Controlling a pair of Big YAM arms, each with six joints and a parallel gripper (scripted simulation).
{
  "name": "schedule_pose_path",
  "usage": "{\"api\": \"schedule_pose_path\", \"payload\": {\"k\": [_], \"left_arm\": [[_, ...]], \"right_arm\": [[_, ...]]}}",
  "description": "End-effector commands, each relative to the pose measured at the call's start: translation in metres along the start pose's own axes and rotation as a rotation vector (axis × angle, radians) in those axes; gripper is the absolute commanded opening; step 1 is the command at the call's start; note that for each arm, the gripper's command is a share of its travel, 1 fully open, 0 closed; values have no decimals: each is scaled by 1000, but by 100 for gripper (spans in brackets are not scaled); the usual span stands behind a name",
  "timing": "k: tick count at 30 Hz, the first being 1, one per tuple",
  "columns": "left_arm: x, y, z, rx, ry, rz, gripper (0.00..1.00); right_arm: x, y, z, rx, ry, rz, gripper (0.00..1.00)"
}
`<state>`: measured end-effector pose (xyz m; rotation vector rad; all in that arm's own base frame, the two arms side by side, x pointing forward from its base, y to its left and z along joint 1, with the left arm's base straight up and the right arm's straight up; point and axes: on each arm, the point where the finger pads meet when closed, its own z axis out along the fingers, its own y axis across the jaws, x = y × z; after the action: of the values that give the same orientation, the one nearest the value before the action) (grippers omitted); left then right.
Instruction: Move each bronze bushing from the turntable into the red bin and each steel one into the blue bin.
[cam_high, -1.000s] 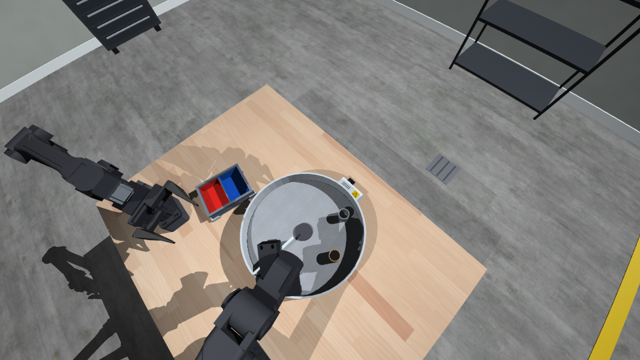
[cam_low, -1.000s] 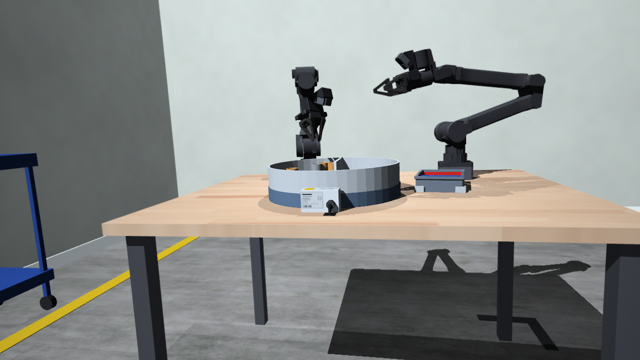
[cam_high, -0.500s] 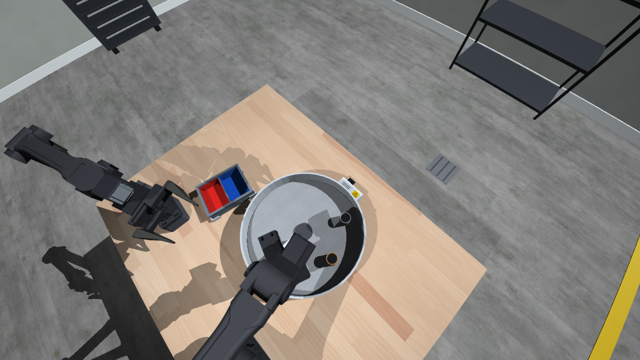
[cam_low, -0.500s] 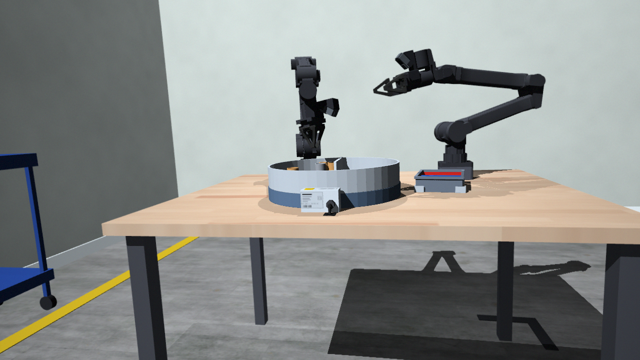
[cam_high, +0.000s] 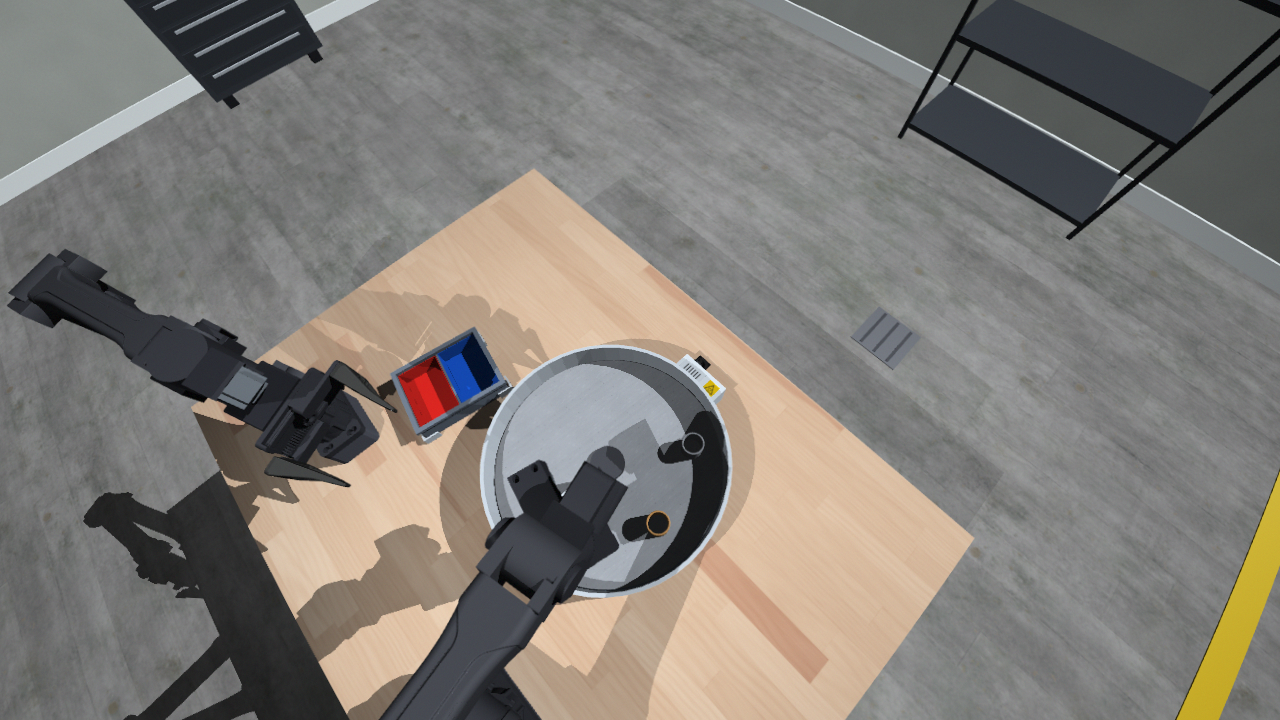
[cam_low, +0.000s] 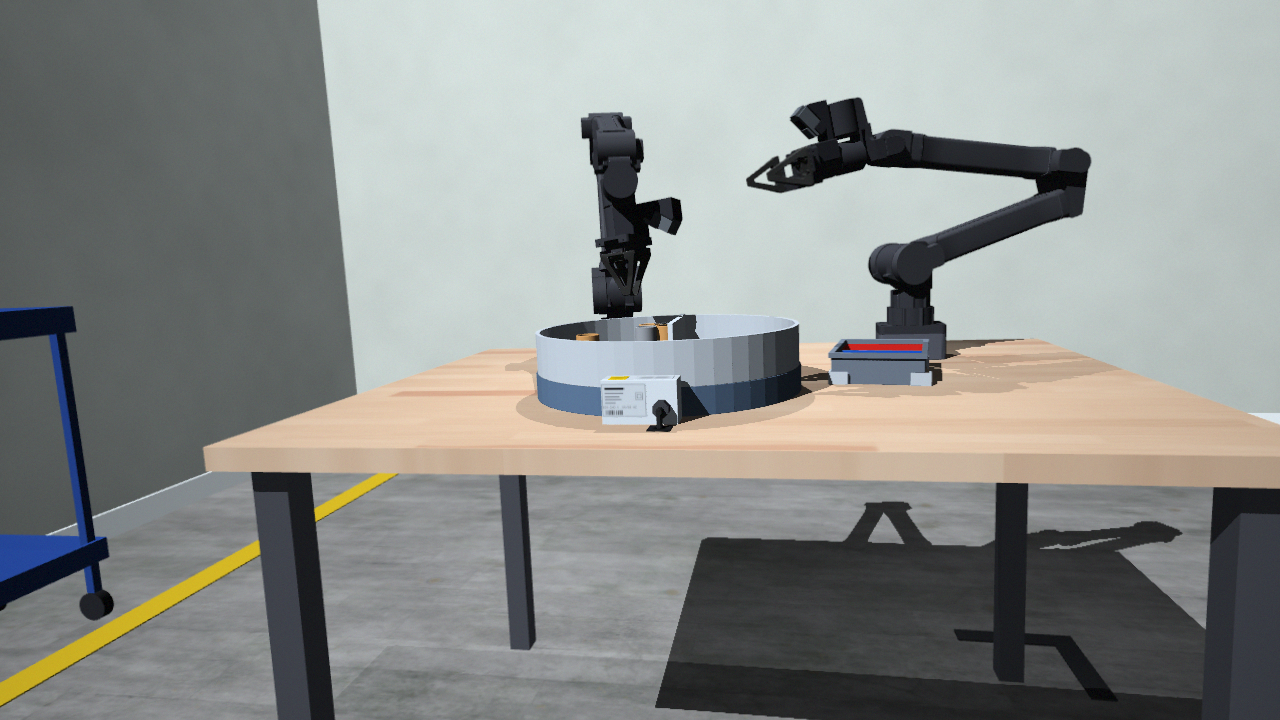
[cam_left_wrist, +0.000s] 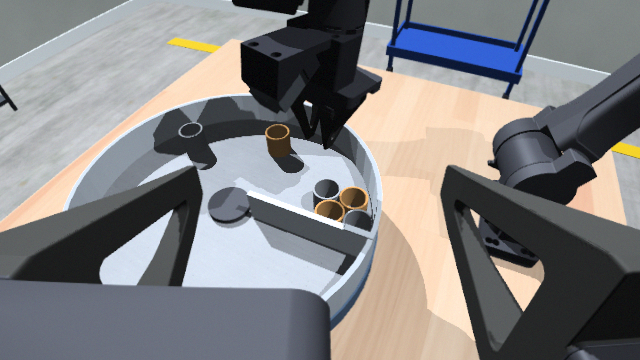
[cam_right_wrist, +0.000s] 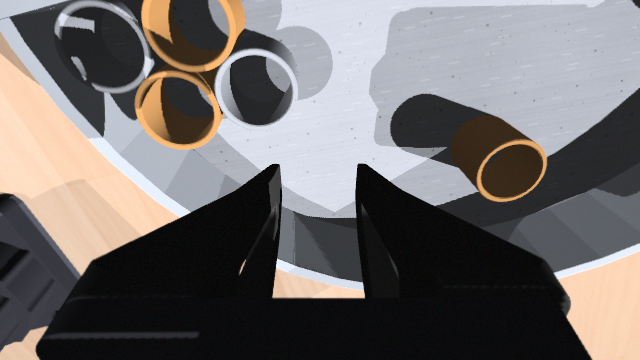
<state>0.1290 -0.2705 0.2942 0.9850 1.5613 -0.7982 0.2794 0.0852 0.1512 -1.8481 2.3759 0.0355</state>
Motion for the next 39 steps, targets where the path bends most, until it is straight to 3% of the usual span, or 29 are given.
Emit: {"api": "schedule_pose_path", "payload": {"k": [1,7,15,18,19,24,39], "left_arm": [[-35,0,-3,-1,-58,-3,100],[-35,0,-3,-1,-58,-3,100],[-34,1,-2,-4,-67,-9,100],[-23,3,0,-12,-57,-11,100],[0,4,5,-15,-21,-12,100],[33,6,9,-21,10,-14,100],[67,7,11,-24,32,-17,100]], "right_arm": [[-23,-7,-6,-21,32,-188,29],[-24,4,14,-68,107,-254,29],[-15,10,30,-85,115,-239,29],[-21,2,26,-62,103,-240,29],[-15,10,34,-82,114,-239,29],[-16,1,36,-65,105,-239,29],[-8,10,63,-86,116,-241,29]]}}
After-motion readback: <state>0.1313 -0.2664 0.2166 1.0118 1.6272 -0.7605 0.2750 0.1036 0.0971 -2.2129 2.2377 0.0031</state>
